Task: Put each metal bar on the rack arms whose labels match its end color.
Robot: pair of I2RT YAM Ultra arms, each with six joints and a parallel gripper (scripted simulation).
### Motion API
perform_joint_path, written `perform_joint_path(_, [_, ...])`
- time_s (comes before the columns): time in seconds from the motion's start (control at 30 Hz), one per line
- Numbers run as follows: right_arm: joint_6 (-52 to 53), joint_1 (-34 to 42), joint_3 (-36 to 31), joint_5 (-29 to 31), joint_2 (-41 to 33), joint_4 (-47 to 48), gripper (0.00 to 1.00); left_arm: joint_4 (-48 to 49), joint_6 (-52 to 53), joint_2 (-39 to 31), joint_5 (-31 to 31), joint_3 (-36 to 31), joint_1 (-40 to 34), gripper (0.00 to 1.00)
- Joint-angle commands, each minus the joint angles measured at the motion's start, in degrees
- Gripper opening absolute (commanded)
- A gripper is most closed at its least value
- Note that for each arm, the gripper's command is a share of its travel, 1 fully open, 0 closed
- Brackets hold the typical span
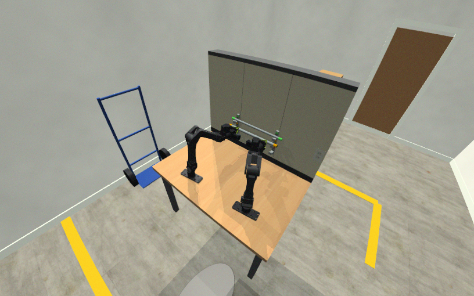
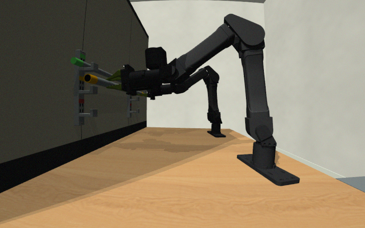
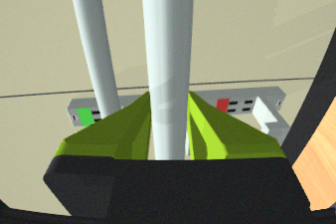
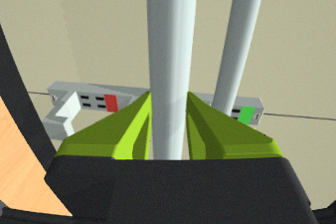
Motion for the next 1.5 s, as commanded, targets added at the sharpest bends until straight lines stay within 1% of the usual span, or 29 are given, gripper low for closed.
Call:
perform_joint_path(0.0, [-1.49,-0.52,1.64,-0.41,-0.14,4.74,0.0,3.83,1.43,-0.64,0.46,1.91,0.48,0.0])
perform_joint_path(0.47, [-1.52,-1.27,3.37,-1.16,1.68,4.88,0.0,3.4,1.46,1.22,0.84,4.25,0.85,0.0])
perform_joint_path(0.97, [-1.55,-2.21,7.77,-2.13,3.67,2.65,0.0,0.98,1.51,3.46,1.3,9.06,1.3,0.0])
perform_joint_path(1.47, [-1.54,-2.97,9.84,-2.89,6.07,2.94,0.0,1.19,1.52,6.03,1.65,11.38,1.66,0.0])
